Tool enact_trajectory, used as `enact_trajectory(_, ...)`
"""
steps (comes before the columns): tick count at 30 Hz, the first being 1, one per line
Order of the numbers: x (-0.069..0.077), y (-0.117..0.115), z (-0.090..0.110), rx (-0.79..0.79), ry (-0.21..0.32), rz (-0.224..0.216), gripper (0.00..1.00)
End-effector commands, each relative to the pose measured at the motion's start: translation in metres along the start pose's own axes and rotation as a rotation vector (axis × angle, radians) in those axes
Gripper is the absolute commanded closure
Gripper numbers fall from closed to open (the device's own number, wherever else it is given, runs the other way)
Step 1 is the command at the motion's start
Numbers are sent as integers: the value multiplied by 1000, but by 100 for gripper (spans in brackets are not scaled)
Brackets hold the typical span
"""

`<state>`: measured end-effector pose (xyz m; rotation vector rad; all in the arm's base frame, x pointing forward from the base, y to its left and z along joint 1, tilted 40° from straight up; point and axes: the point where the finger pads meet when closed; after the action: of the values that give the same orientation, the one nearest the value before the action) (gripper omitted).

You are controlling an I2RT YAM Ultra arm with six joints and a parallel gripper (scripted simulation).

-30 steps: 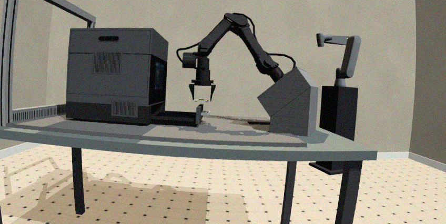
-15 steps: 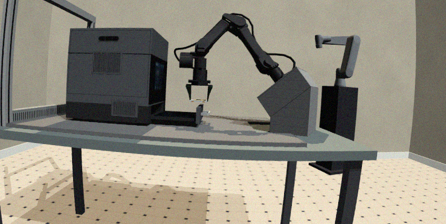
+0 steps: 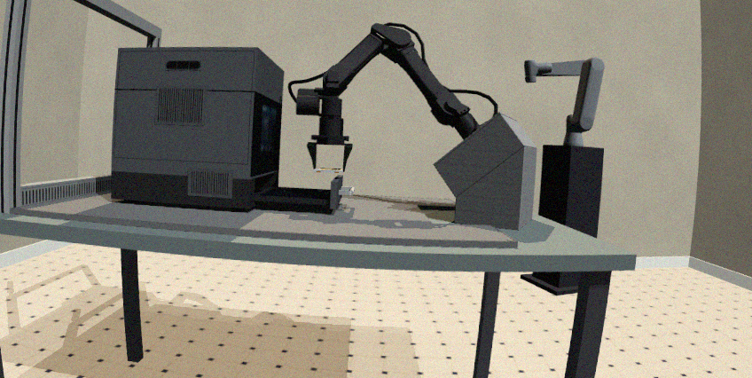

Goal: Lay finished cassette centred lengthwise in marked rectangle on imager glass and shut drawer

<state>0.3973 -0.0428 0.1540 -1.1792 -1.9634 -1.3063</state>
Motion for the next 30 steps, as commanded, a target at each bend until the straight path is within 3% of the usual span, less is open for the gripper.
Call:
enact_trajectory(1, 6, 12, -7, -2, -6, -13, 100)
enact_trajectory(5, 8, 16, -6, 1, -3, -19, 100)
enact_trajectory(6, 19, 22, -11, -13, -5, -49, 100)
enact_trajectory(8, 7, 20, -6, 2, -4, -15, 100)
enact_trajectory(22, 7, 35, -12, -4, -5, -19, 100)
enact_trajectory(23, 18, 41, -15, -13, -9, -50, 100)
enact_trajectory(25, 6, 39, -10, 3, -4, -16, 100)
enact_trajectory(30, 4, 45, -13, -1, -5, -15, 100)
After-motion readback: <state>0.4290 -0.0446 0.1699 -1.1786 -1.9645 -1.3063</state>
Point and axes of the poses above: the point where the finger pads meet when closed, its own x axis back along the fingers, its own y axis across the jaws, z = x × y, and after that the axes turned 11 degrees about x, right-handed
